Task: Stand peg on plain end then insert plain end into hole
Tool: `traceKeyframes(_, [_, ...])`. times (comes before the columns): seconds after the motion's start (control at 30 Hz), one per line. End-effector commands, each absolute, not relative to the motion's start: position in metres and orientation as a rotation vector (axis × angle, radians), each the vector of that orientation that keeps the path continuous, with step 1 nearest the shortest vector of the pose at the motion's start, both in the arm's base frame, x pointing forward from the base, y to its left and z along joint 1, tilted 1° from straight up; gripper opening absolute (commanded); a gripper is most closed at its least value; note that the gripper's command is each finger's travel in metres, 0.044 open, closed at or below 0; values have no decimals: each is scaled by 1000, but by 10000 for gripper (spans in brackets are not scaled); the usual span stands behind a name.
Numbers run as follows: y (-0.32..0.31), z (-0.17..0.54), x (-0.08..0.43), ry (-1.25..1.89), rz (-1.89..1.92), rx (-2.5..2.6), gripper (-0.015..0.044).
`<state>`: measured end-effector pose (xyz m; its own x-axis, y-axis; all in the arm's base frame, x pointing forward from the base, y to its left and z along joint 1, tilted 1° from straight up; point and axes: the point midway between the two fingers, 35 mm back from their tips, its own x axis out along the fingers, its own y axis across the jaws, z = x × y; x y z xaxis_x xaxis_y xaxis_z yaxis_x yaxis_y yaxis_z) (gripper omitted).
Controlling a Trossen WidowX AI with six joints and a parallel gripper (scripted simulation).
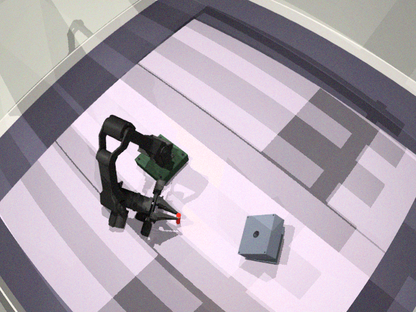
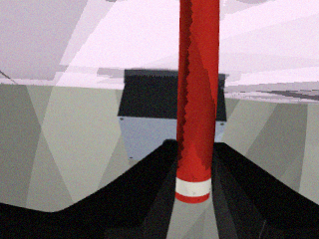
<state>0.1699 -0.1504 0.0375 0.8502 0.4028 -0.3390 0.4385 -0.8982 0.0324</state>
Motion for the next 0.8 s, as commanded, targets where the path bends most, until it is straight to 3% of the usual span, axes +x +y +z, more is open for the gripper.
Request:
traceKeyframes(0.0, [-150,36,170,666,-499,2917,51])
traceKeyframes(0.77, [-155,34,167,648,-493,2904,51])
